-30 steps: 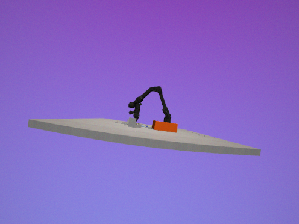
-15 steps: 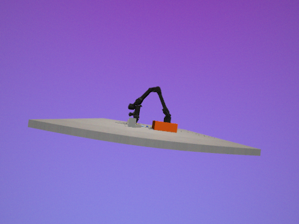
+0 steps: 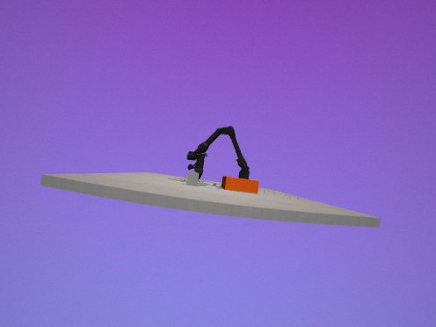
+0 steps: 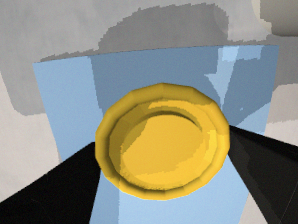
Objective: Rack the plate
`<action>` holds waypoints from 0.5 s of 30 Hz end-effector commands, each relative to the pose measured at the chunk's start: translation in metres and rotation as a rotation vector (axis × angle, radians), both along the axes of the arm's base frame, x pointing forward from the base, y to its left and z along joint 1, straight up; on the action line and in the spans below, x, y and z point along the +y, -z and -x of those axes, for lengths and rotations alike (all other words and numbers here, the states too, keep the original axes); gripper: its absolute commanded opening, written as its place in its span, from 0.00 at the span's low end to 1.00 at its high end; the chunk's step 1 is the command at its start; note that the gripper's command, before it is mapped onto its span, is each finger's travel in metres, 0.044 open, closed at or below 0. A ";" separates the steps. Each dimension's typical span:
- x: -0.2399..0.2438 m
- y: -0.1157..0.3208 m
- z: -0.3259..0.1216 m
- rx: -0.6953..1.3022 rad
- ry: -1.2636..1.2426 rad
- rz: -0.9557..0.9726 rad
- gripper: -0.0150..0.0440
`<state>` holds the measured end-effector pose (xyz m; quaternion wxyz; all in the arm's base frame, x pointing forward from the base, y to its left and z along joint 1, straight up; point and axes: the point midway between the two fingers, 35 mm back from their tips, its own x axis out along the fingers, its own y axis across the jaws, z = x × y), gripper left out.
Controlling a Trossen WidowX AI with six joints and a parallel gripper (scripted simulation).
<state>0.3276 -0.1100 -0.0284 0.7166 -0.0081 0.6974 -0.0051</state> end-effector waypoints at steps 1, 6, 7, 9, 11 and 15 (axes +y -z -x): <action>0.000 -0.003 -0.001 -0.001 0.004 -0.001 0.66; -0.002 -0.030 -0.007 -0.002 0.004 0.000 0.44; -0.002 -0.036 -0.008 -0.002 0.004 0.000 0.40; -0.002 -0.048 -0.009 -0.002 0.004 0.000 0.31; -0.003 -0.059 -0.010 -0.003 0.004 0.000 0.25; -0.003 -0.082 -0.011 -0.003 0.004 0.000 0.25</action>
